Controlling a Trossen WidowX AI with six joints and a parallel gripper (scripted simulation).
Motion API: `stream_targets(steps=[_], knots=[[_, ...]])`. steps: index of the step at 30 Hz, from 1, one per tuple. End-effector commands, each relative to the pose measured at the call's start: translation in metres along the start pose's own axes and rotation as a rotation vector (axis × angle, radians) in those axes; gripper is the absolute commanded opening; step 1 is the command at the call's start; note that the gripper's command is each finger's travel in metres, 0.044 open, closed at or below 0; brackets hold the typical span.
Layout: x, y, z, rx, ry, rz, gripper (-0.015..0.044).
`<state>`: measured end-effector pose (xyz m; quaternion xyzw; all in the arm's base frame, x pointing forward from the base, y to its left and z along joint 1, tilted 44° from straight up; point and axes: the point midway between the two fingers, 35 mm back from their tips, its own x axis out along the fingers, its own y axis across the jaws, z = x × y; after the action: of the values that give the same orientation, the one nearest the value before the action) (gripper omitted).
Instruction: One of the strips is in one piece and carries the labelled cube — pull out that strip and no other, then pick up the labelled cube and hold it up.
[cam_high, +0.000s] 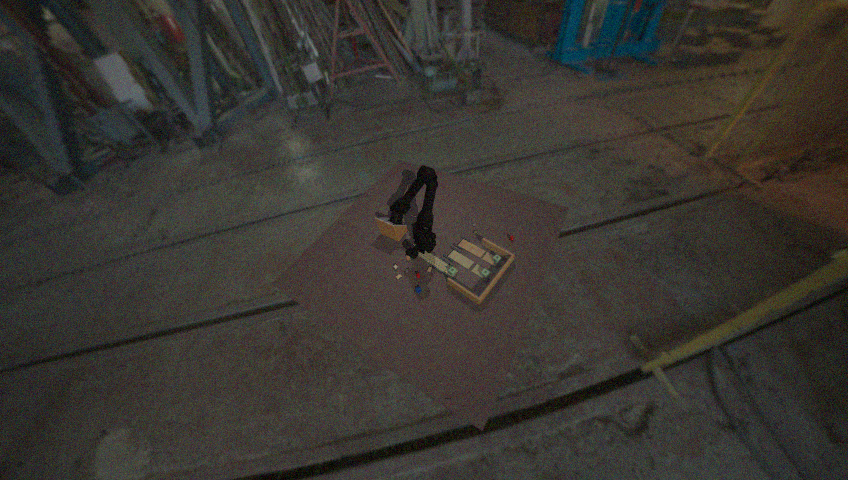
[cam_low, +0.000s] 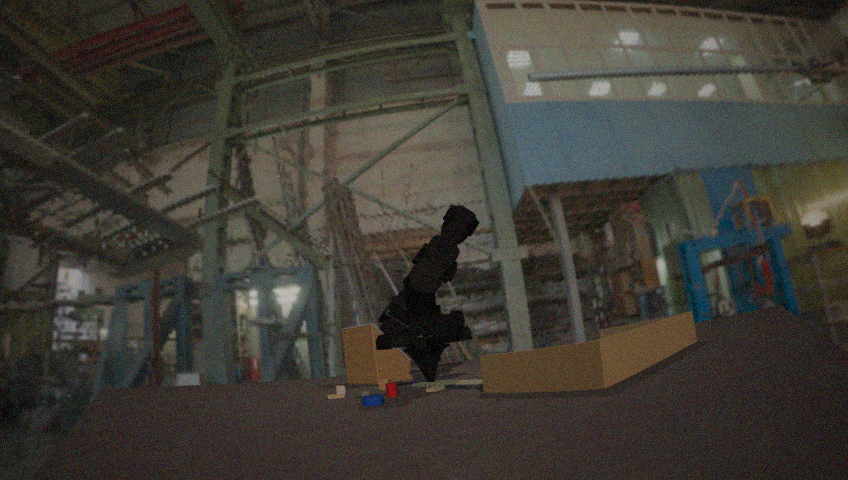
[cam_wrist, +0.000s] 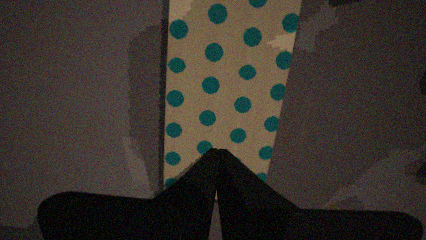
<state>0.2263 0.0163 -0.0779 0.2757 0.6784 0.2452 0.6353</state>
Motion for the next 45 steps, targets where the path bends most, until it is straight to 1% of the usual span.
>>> stream_targets(steps=[1, 18, 27, 29, 32, 37, 45], knots=[[0.003, 0.001, -0.013, 0.004, 0.021, 0.000, 0.0000], [0.003, 0.000, -0.038, 0.005, 0.022, 0.000, 0.0000], [0.003, 0.000, -0.039, 0.005, 0.022, 0.000, 0.0000], [-0.009, -0.001, -0.030, 0.003, 0.006, -0.002, 0.0000], [-0.040, -0.001, -0.030, 0.005, 0.021, -0.003, 0.0000], [-0.042, -0.001, -0.030, 0.005, 0.022, -0.002, 0.0000], [-0.041, -0.002, 0.001, 0.059, 0.020, -0.003, 0.0210]])
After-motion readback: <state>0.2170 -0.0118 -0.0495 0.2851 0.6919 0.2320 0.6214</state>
